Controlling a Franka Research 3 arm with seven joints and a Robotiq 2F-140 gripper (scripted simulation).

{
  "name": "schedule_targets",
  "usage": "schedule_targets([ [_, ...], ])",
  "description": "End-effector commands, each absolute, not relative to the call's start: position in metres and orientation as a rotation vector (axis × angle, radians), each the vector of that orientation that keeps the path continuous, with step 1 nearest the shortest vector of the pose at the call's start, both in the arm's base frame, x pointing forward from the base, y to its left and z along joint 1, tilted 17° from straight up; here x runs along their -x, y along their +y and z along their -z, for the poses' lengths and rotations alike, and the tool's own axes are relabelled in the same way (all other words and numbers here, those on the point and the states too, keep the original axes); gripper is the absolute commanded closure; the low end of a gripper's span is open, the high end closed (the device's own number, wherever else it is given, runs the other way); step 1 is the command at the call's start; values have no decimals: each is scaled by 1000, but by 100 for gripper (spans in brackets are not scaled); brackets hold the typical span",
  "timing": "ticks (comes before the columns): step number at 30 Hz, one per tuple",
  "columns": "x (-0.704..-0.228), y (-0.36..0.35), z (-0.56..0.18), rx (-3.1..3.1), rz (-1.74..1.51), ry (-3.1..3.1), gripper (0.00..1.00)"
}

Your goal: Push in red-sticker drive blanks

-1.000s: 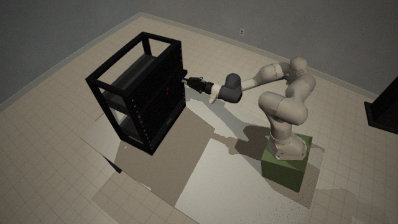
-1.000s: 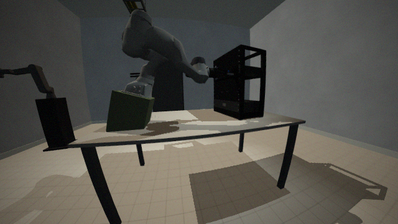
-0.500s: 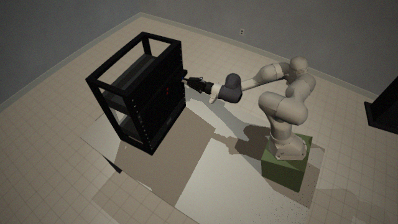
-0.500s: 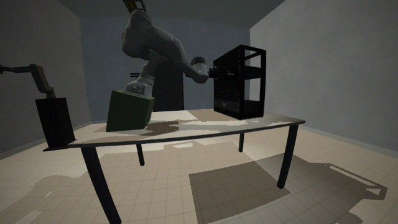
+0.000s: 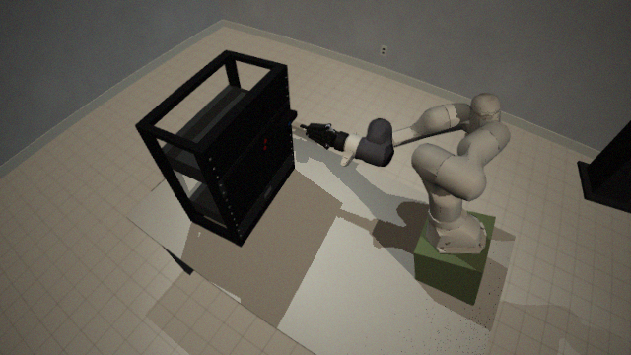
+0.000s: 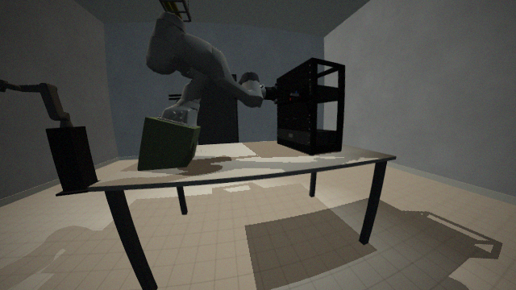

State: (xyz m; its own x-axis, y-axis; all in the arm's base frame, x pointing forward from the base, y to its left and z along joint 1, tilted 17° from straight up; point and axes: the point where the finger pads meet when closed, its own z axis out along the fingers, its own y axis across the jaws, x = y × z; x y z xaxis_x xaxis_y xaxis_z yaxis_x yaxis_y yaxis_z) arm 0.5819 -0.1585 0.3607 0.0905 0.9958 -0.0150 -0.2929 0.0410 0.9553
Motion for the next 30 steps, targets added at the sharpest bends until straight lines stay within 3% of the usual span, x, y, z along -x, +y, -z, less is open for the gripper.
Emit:
schedule_targets([
  [1, -562, -155, -354, -1004, -1259, 944, 100],
  [18, -538, -153, -346, -1004, -1259, 944, 100],
  [30, -492, -143, -330, -1004, -1259, 944, 100],
])
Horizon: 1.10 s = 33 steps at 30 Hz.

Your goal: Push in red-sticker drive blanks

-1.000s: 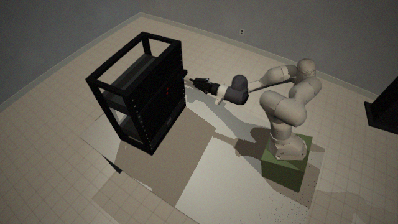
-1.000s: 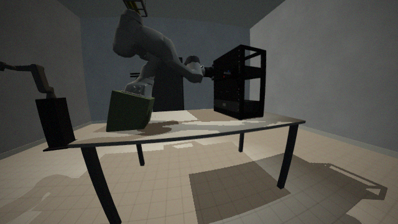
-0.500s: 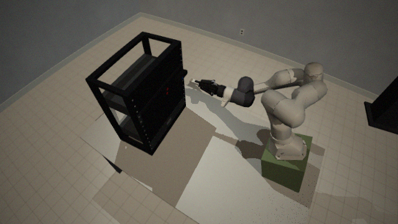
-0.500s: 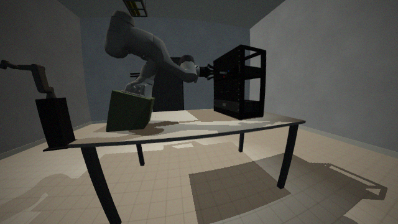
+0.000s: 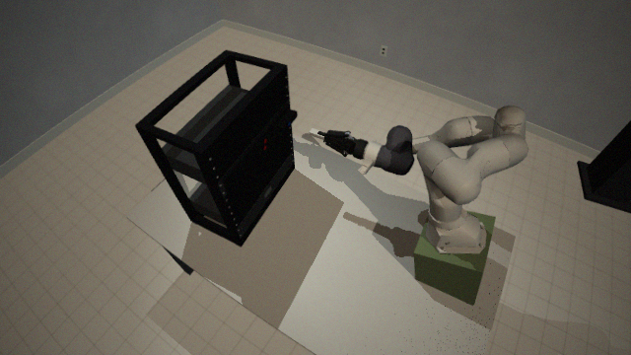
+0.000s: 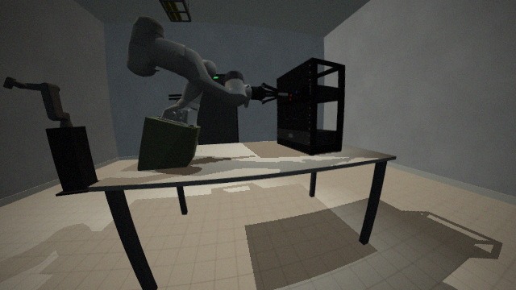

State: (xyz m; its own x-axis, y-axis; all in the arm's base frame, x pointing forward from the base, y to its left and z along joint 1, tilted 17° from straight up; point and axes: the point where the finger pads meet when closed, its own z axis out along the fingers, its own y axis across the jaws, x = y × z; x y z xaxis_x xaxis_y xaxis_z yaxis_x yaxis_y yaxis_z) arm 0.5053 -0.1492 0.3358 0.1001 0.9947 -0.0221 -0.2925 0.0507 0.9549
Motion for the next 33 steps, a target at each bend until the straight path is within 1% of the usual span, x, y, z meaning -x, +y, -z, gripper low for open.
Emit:
schedule_targets([
  [1, -486, -142, -328, -1004, -1259, 944, 100],
  [7, -458, -136, -318, -1004, -1259, 944, 100],
  [12, -447, -133, -314, -1004, -1259, 944, 100],
  [33, -445, -133, -313, -1004, -1259, 944, 100],
])
